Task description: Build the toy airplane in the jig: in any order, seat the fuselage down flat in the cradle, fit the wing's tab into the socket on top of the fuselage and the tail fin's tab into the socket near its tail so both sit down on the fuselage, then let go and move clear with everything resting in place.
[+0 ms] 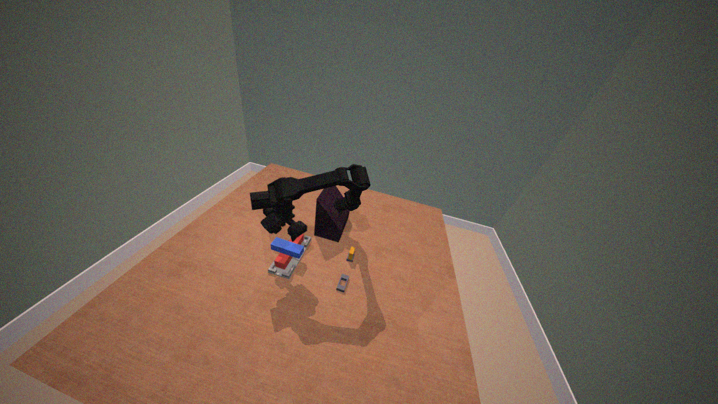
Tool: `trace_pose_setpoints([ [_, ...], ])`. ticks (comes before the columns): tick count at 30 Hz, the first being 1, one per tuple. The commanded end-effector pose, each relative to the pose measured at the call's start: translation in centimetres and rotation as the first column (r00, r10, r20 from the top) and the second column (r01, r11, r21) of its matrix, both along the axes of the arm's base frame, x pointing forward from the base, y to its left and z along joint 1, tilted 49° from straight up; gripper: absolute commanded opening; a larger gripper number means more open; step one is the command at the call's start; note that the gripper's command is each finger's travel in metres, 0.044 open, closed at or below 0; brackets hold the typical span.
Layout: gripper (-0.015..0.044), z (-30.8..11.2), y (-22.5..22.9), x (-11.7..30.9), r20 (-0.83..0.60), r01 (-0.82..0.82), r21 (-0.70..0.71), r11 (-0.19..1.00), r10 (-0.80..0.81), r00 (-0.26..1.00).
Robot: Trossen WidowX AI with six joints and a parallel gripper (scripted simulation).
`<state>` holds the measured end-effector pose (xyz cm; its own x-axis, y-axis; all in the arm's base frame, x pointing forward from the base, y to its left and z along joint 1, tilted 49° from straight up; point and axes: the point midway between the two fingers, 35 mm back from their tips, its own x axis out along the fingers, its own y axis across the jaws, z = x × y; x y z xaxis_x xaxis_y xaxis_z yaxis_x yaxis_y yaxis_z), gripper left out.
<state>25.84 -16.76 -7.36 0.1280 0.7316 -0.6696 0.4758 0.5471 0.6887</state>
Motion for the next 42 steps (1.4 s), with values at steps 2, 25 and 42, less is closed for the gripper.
trace_pose_setpoints([
  [2, 0.044, -0.1, -0.1, 0.1, 0.28, -0.259, -0.093, 0.961, 0.275, 0.92],
  [25, 0.044, 11.0, 7.5, 0.3, 0.27, -0.254, -0.102, 0.962, 0.272, 0.924],
  [42, 0.044, 19.9, 19.5, -6.9, 0.277, -0.26, -0.077, 0.963, 0.271, 0.922],
])
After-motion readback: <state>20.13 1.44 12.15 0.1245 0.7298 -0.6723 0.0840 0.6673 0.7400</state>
